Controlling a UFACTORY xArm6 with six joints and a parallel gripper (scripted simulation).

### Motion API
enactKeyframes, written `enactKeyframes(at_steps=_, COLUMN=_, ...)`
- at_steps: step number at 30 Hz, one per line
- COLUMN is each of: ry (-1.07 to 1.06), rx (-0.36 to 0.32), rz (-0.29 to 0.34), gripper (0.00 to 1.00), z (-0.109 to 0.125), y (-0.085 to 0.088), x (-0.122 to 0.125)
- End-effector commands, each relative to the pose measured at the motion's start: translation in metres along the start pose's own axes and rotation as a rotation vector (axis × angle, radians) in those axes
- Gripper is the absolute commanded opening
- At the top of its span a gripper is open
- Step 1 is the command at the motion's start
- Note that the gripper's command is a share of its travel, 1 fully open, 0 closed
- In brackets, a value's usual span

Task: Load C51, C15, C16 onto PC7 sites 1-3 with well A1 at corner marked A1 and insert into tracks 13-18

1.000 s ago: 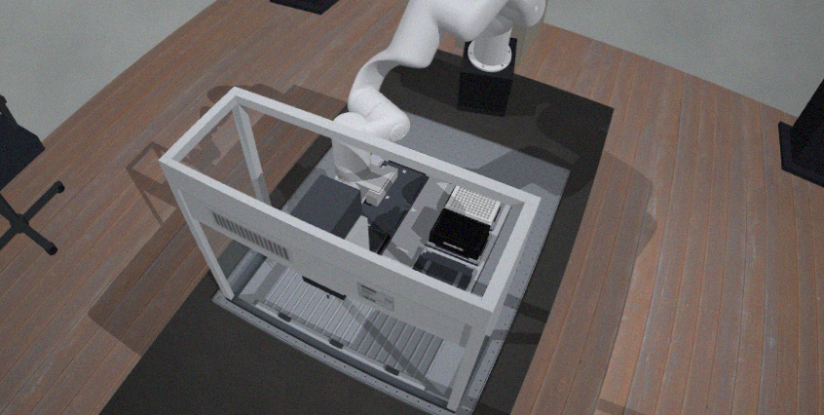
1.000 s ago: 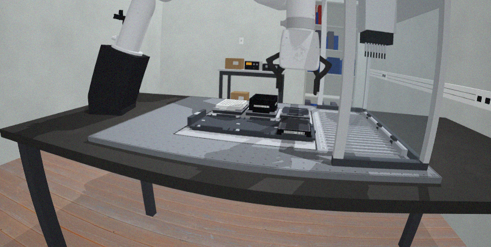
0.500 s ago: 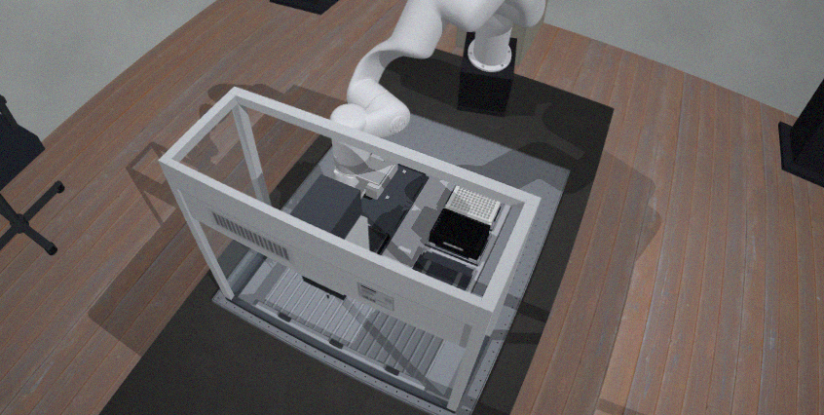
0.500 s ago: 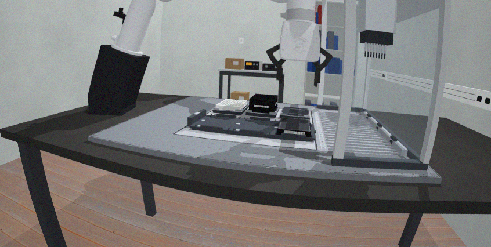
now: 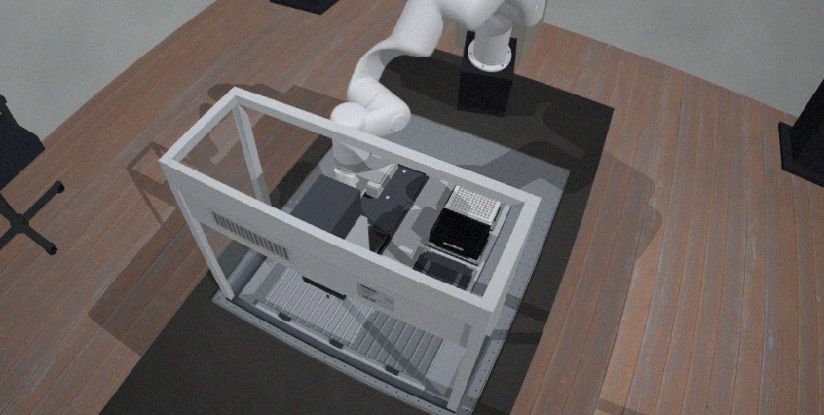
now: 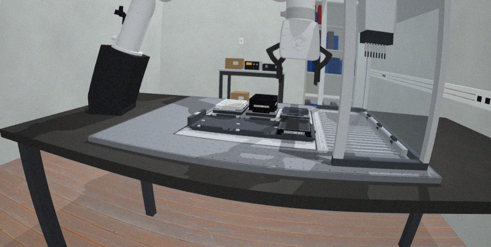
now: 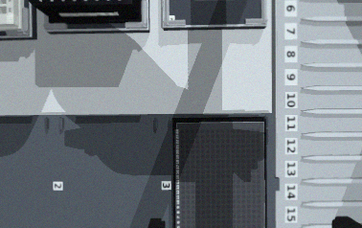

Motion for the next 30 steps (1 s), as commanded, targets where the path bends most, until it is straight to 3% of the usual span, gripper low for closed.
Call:
enactKeyframes(at_steps=1, ry=0.010, rx=0.000, rz=0.005, gripper=1.00, z=-0.008, y=0.002, x=-0.011)
enactKeyframes(at_steps=30, ry=0.010, rx=0.001, rz=0.004, gripper=1.00, z=-0.073, y=0.002, x=-0.118)
Point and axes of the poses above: the point where the finger pads meet when closed, its own y axis back along the fingers, its own x axis across the jaws, z = x × y, the point moved 6 cm from there along y, back along the fingers, and after that the axes turned 12 degrees about -y, right-handed, at the moved point
